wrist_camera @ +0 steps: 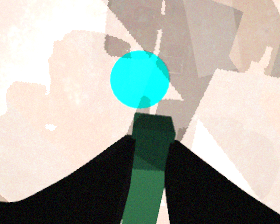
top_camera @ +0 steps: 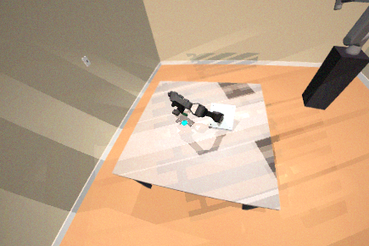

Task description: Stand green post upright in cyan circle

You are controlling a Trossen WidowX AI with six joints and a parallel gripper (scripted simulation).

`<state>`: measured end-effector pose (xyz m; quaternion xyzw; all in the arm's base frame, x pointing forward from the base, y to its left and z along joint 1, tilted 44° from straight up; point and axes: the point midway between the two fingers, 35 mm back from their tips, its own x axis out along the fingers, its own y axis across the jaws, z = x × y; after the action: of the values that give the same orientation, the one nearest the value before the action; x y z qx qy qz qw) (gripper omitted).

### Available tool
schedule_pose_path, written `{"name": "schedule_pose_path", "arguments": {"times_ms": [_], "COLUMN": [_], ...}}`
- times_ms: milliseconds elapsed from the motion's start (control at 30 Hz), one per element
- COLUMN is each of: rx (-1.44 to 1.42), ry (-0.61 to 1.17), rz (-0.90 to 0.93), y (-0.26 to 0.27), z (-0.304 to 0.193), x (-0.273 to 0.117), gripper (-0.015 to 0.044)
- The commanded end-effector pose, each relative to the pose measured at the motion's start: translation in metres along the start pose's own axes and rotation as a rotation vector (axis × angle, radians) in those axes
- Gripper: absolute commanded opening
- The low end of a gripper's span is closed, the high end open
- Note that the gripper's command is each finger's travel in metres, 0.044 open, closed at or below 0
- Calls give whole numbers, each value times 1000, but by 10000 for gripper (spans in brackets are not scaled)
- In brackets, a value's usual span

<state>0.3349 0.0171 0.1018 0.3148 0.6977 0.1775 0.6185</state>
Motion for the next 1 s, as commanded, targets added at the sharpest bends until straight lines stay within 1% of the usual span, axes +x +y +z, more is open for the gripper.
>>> {"name": "schedule_pose_path", "arguments": {"times_ms": [0,967], "rx": [-2,-44], "ry": [-4,-103], "rz": [-22,-145], "y": [-2,-13], "z": [-1,2], "x": [6,24], "gripper": [23,23]}}
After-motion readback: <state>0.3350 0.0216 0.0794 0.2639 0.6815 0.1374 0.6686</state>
